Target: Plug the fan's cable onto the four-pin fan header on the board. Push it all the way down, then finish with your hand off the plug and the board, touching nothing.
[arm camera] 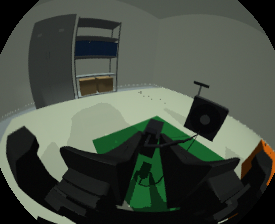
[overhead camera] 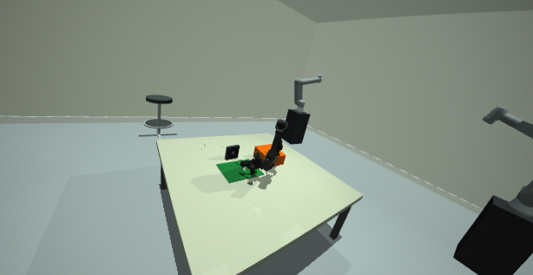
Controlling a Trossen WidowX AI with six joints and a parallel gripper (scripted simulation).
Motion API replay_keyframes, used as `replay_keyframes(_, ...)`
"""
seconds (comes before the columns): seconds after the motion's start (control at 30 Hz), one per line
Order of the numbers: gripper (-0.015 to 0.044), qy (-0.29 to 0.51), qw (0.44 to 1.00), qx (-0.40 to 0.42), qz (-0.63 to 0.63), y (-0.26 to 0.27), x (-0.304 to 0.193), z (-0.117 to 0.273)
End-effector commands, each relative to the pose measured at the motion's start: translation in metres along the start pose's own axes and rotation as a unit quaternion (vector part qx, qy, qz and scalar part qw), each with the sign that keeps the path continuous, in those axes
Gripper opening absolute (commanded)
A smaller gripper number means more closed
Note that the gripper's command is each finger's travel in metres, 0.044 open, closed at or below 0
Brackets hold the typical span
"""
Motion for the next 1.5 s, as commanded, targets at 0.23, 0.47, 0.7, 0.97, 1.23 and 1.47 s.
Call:
replay_keyframes(0.23, 0.0000, -0.003, 1.000, -0.001, 0.000, -0.002, -0.010, -0.002)
replay_keyframes(0.47, 0.0000, -0.003, 1.000, -0.001, 0.000, -0.003, -0.015, -0.003)
replay_keyframes(0.7, 0.0000, -0.003, 1.000, -0.001, 0.000, -0.004, -0.020, -0.004)
replay_keyframes(0.97, 0.0000, -0.003, 1.000, -0.001, 0.000, -0.005, -0.025, -0.005)
replay_keyframes(1.23, 0.0000, -0.003, 1.000, -0.001, 0.000, -0.006, -0.030, -0.006)
replay_keyframes(1.47, 0.0000, -0.003, 1.000, -0.001, 0.000, -0.007, -0.035, -0.007)
Point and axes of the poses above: the point midway between the two fingers, 35 mm back from their tips, its own z axis back along the fingers, its own y axis across the jaws, x = y × z, the point moved 4 cm from there along z, back along the fingers, and after that the axes turned 10 degrees about -z, right-handed, at the moved point
